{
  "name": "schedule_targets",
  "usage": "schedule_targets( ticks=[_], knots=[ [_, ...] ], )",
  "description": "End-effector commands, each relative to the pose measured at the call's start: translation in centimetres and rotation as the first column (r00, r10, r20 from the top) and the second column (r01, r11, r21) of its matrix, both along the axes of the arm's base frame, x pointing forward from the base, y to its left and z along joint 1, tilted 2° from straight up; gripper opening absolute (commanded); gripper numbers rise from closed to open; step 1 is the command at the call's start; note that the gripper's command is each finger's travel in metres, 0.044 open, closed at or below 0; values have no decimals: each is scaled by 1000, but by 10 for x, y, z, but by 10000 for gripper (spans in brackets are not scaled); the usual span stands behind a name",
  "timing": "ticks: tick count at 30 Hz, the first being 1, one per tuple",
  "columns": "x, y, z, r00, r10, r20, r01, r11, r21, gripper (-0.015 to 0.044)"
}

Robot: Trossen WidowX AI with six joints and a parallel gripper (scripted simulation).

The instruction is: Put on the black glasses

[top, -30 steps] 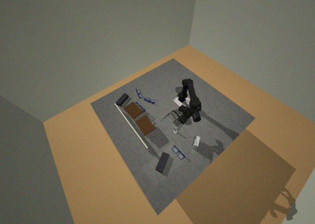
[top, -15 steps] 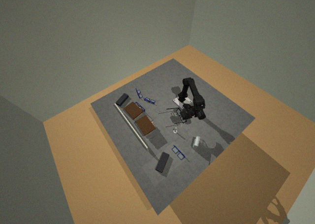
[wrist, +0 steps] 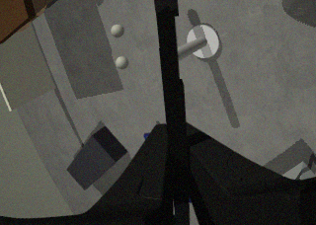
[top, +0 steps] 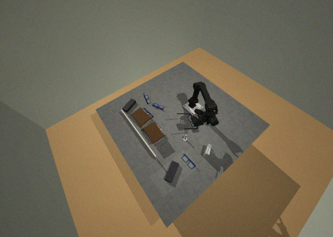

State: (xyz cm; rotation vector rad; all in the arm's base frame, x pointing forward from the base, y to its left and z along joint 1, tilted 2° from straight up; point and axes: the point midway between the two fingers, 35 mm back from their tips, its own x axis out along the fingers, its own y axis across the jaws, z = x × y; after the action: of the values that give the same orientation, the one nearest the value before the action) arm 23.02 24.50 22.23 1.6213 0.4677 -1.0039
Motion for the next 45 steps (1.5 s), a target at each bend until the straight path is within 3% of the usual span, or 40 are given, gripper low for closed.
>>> schedule_targets(
  ticks=[1,12,28,45],
  knots=[
    [0,0,0,1000,4,-2,-4,1000,-2,0],
    [2,-4,-2,1000,6,-19,-6,1000,-9,0],
    [29,-64,-33,964,51,-261,-65,997,-45,0],
    [40,-127,-62,878,158,-452,-151,987,52,0]
  ],
)
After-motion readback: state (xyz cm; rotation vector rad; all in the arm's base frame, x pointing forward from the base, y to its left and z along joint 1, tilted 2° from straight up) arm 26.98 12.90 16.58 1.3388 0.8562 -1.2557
